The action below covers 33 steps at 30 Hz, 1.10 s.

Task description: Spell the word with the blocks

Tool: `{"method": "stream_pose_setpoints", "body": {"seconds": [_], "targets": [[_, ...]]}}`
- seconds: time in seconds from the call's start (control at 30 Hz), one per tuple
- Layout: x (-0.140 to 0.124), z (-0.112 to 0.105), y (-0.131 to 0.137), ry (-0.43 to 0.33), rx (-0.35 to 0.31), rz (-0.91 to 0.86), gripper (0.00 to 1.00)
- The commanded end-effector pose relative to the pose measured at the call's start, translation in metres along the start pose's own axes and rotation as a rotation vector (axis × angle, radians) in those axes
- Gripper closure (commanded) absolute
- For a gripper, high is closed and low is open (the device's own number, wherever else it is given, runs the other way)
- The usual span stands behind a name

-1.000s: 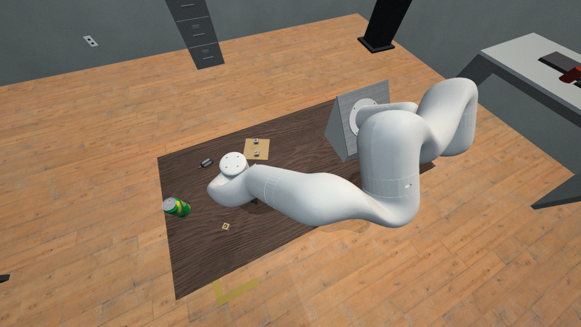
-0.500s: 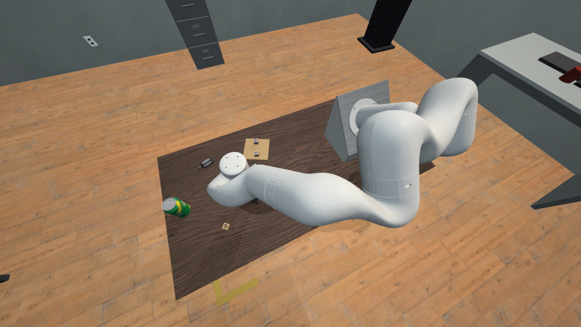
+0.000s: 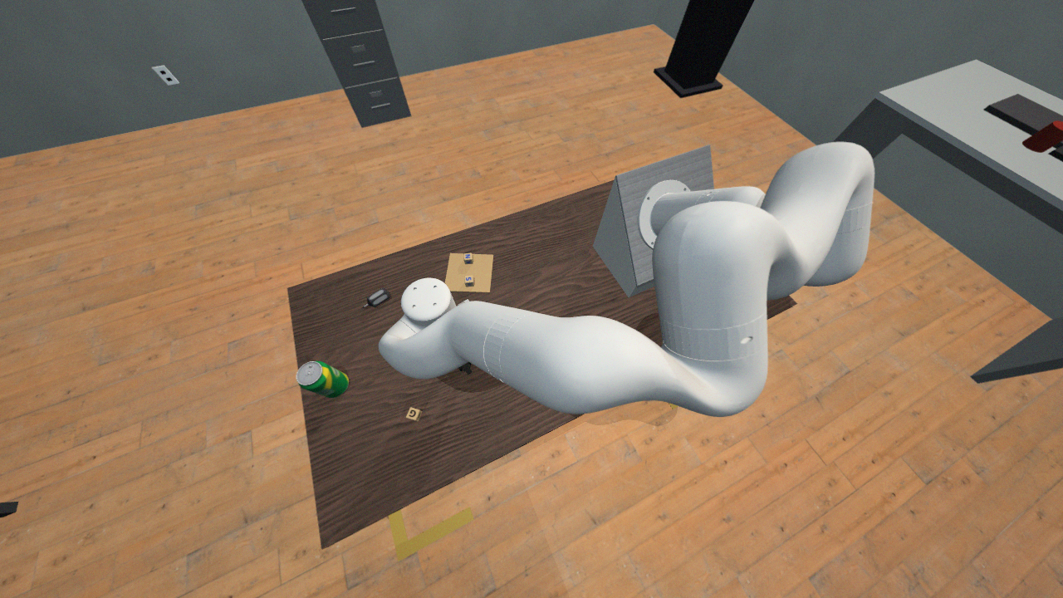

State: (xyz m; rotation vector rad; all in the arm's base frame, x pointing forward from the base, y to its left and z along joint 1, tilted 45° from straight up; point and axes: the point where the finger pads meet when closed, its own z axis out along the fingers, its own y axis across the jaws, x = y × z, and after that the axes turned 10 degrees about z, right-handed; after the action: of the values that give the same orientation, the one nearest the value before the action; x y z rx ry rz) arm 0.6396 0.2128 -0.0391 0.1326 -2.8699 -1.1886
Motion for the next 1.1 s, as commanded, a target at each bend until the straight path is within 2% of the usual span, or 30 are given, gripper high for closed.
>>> {"method": "stream_pose_setpoints", "body": {"seconds": [0.0,0.4,1.07], "targets": [[-0.001,-0.001,0.000,-0.002,0.000,-0.001,0.36],[-0.001,0.001,0.000,-0.002,0.000,-0.001,0.36],[-0.001,0.028,0.000,-0.002,0.000,-0.001,0.36]]}}
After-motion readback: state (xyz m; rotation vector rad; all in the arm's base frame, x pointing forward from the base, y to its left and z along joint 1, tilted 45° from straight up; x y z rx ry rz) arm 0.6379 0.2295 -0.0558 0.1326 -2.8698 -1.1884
